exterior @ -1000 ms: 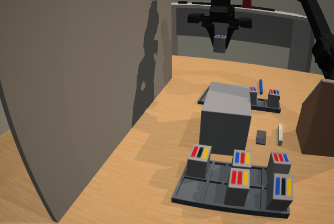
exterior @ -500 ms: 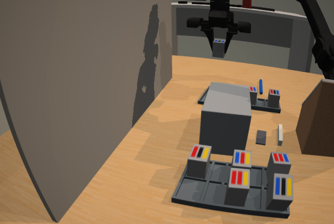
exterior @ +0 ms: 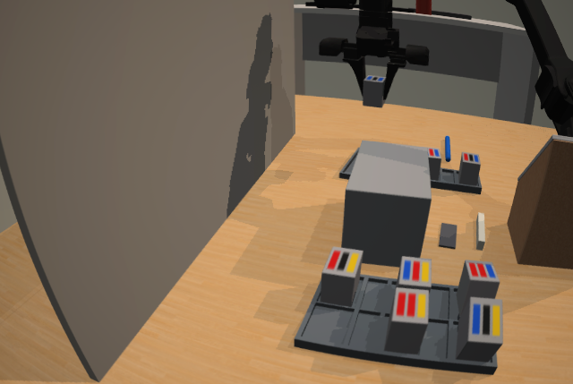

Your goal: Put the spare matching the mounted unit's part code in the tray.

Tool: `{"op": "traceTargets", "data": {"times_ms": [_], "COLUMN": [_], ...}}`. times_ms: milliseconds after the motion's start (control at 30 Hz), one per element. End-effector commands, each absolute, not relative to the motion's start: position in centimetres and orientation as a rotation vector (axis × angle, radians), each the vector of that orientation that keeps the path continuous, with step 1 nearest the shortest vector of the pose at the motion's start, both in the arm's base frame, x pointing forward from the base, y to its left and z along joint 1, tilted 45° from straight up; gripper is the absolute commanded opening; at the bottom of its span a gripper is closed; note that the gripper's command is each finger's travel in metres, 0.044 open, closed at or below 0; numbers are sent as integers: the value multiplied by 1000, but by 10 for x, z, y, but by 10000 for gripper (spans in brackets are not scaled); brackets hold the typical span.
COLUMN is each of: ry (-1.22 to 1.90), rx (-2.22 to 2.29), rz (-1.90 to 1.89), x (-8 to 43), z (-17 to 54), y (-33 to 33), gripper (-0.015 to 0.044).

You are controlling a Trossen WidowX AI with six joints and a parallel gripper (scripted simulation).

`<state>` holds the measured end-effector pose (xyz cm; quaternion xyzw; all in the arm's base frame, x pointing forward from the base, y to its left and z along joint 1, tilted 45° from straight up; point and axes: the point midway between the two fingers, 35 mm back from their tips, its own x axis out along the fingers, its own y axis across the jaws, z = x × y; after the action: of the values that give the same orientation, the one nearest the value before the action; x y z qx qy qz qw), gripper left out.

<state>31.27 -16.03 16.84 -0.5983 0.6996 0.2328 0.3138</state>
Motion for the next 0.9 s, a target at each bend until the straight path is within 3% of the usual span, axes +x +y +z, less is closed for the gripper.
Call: {"op": "traceTargets", "data": {"times_ms": [0,867], "ry": [1843,1842], "rx": [-1583,-1582], "rz": [627,627], "x": [313,312], "z": [164,145], "y": [-162,-180], "gripper": [0,0]}}
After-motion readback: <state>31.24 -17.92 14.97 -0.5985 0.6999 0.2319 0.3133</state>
